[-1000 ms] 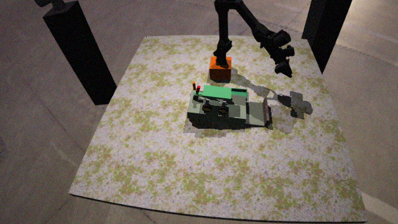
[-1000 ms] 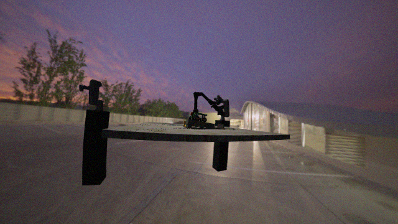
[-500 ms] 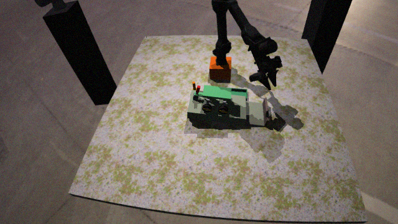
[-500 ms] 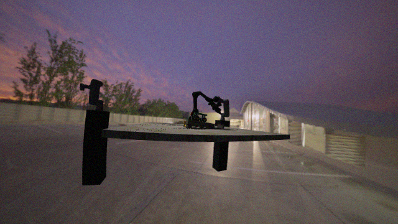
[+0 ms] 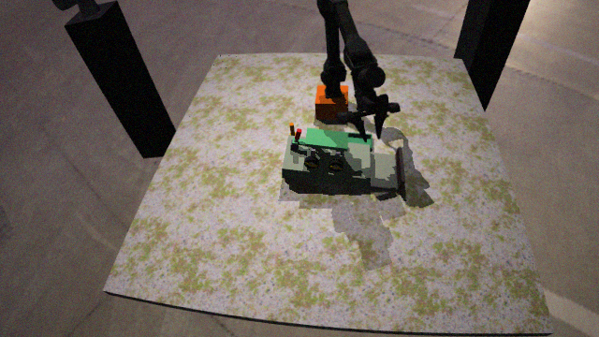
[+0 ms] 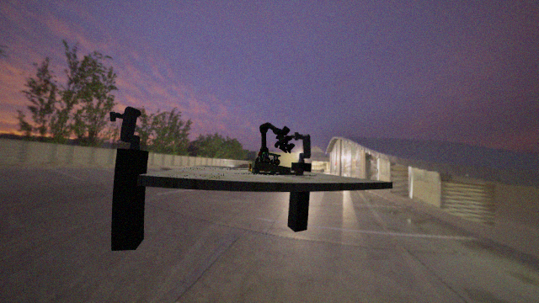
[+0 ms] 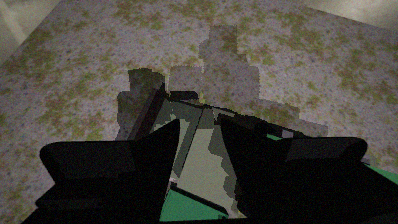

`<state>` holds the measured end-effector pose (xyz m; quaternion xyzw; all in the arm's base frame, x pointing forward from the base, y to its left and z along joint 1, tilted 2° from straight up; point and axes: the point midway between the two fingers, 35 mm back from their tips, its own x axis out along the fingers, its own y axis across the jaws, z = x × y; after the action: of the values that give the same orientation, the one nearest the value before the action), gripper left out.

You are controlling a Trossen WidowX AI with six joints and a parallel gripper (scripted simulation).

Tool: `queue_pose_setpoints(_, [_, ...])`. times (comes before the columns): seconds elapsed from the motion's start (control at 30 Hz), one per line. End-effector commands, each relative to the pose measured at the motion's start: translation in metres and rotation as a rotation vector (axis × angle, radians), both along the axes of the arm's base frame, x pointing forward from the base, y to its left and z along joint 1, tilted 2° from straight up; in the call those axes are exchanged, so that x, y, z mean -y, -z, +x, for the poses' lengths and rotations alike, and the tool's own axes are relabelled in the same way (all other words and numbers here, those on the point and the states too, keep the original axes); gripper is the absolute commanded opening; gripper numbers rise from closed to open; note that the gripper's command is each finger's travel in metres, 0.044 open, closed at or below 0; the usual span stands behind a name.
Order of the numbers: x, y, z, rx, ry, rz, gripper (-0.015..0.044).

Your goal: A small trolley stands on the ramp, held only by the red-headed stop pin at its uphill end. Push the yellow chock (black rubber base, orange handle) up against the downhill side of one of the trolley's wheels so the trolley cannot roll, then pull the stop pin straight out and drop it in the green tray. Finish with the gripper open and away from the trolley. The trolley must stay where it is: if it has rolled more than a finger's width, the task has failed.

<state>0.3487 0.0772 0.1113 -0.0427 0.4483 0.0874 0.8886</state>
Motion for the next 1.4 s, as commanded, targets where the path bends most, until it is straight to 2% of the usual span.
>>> queue_pose_setpoints(0.0, [0.031, -0.006, 0.001, -0.012, 0.101, -0.002, 0.019])
queue_pose_setpoints(0.43, [0.143, -0.015, -0.022, -0.094, 0.469, -0.003, 0.019])
queue_pose_setpoints(0.87, [0.233, -0.014, -0.079, -0.181, 0.845, 0.049, 0.019])
queue_pose_setpoints(1.13, [0.248, 0.004, -0.12, -0.312, 1.075, 0.152, 0.019])
queue_pose_setpoints(1.37, [0.25, 0.028, -0.183, -0.539, 1.467, 0.328, 0.019])
